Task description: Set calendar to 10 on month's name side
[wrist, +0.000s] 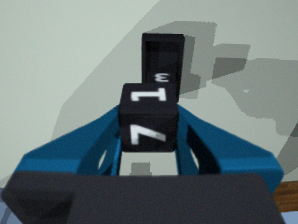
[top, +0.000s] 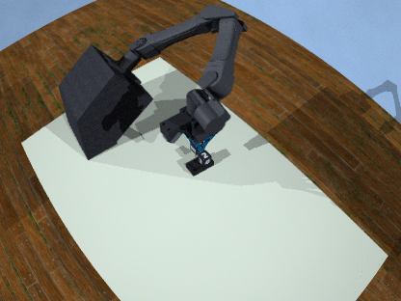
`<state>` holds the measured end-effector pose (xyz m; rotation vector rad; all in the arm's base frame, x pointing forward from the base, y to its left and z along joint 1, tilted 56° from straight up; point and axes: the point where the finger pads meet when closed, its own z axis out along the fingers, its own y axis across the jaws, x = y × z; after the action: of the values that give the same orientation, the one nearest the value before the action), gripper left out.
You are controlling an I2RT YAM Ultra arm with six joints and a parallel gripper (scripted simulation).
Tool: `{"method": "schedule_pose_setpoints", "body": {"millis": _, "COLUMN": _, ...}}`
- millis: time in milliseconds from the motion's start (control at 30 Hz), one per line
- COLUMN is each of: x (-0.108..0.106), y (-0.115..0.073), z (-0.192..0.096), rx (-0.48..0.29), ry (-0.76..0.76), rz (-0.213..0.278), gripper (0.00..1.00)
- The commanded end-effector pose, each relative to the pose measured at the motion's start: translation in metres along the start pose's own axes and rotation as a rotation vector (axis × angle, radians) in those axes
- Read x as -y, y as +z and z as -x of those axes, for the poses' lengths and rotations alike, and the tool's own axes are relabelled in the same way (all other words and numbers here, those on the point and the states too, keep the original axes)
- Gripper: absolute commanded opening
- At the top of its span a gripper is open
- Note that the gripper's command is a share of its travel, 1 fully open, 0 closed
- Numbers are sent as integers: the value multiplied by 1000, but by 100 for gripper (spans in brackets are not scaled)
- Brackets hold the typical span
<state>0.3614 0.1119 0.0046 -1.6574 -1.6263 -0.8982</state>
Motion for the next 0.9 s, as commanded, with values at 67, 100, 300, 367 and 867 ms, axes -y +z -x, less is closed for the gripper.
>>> {"method": "schedule_pose_setpoints", "body": {"millis": 67, "x": 9, "y": -5, "z": 0, "rx": 2, "ry": 9, "rz": -28, "gripper": 27}}
{"method": "schedule_pose_setpoints", "body": {"millis": 100, "x": 9, "y": -5, "z": 0, "rx": 2, "ry": 9, "rz": -28, "gripper": 27}}
{"method": "schedule_pose_setpoints", "body": {"millis": 300, "x": 9, "y": -5, "z": 0, "rx": 2, "ry": 9, "rz": -28, "gripper": 27}}
{"method": "schedule_pose_setpoints", "body": {"millis": 367, "x": 9, "y": -5, "z": 0, "rx": 2, "ry": 6, "rz": -28, "gripper": 27}}
{"method": "schedule_pose_setpoints", "body": {"millis": 867, "x": 9, "y": -5, "z": -1, "rx": -3, "ry": -291, "rz": -28, "gripper": 27}}
